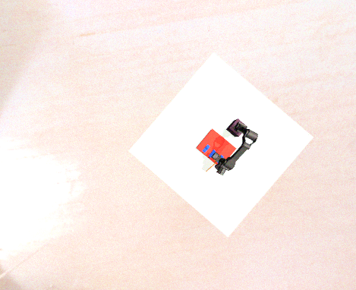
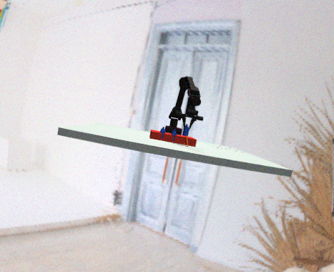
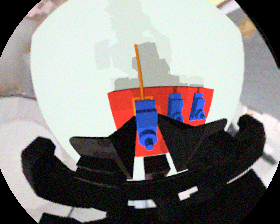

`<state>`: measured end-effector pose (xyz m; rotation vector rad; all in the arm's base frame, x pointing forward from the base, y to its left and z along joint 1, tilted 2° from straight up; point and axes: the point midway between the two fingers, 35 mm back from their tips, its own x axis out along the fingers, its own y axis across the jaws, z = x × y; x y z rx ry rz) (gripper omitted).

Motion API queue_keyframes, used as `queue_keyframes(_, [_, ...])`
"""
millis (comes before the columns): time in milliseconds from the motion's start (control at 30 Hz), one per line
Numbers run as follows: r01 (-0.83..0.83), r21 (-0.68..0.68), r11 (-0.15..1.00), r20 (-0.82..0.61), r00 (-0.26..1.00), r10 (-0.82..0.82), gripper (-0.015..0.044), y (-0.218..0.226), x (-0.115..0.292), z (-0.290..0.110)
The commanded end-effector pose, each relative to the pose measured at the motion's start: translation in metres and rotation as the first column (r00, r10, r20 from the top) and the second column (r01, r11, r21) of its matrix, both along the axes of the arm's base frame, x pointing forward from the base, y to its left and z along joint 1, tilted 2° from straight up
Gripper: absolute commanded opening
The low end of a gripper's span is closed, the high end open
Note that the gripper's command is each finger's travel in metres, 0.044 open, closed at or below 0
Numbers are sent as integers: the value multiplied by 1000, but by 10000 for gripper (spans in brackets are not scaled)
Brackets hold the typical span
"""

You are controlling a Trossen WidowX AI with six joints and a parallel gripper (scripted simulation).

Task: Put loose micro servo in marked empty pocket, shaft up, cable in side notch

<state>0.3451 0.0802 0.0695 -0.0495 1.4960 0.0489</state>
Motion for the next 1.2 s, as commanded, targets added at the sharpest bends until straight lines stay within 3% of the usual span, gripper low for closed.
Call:
queue_keyframes(0, [-1,-3,1000,-1,1000,1,0,-1,0,-3])
queue_keyframes(1167, [-1,-3,1000,-1,1000,1,0,-1,2,-30])
